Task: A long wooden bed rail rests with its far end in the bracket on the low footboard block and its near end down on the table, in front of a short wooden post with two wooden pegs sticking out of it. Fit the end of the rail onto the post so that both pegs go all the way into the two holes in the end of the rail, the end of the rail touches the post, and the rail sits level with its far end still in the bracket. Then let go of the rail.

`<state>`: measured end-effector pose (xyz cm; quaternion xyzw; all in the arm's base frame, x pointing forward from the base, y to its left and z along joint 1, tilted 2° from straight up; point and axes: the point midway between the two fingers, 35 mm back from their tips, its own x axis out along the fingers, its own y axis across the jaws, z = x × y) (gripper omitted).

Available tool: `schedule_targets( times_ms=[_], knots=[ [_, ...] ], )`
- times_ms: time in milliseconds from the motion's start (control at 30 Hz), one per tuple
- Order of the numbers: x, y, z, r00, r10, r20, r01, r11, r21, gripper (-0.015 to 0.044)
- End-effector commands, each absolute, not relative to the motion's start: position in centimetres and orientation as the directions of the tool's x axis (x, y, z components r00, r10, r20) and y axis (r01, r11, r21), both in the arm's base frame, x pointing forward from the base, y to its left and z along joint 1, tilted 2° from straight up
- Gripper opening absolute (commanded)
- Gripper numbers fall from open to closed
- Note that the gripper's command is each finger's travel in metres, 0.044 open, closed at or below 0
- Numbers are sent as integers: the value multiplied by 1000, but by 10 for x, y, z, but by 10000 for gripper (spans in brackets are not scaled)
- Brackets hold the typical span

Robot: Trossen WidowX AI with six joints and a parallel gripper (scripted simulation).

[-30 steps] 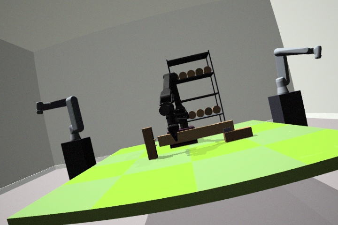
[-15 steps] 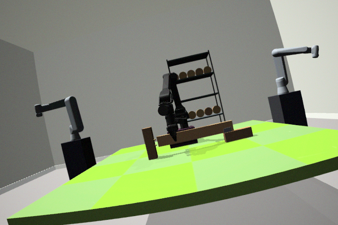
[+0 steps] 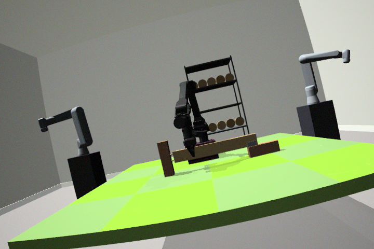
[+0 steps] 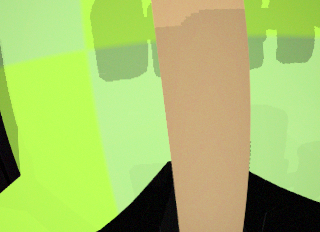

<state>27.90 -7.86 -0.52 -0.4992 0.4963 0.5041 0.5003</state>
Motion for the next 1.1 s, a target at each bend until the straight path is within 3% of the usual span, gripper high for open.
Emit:
schedule_targets(
  times_ms=[0,1067],
  knots=[
    [280,-81,-5,2,7,-1000,-1000,-8,-2,0],
    [280,-91,-4,2,6,-1000,-1000,-8,-2,0]
  ],
)
